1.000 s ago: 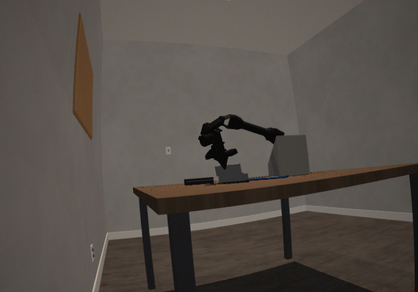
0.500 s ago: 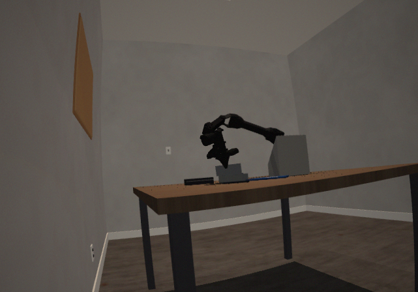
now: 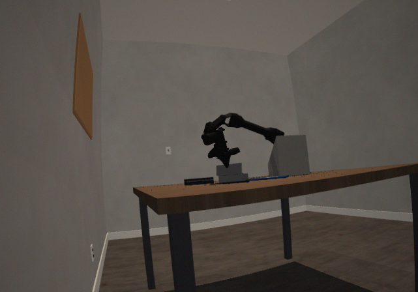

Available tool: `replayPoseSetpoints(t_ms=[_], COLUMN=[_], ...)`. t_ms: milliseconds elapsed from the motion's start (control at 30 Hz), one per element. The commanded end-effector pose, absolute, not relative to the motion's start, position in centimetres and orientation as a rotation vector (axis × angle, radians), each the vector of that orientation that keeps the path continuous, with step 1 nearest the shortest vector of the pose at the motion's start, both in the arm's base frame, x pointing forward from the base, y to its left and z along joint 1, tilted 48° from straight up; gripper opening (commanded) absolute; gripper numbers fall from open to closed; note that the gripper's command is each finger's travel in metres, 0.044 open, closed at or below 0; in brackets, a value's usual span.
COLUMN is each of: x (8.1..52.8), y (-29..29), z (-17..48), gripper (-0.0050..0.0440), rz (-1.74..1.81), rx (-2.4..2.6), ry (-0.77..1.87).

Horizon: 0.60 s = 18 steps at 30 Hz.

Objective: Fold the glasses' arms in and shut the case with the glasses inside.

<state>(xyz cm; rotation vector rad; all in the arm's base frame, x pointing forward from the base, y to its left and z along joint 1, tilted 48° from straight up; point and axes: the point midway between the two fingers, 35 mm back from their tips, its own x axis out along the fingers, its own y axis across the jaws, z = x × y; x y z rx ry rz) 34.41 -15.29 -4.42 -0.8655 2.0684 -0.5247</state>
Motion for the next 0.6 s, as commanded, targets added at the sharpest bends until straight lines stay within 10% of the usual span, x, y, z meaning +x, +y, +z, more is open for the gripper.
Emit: replayPoseSetpoints(t_ms=[0,567], x=[33.88,33.32], y=[-15.61,-15.70], z=[-4.24,-3.98], gripper=[0.0000,0.0000], rz=[-0.524,-0.524], rx=[-0.865,-0.865], ry=[2.083,2.083])
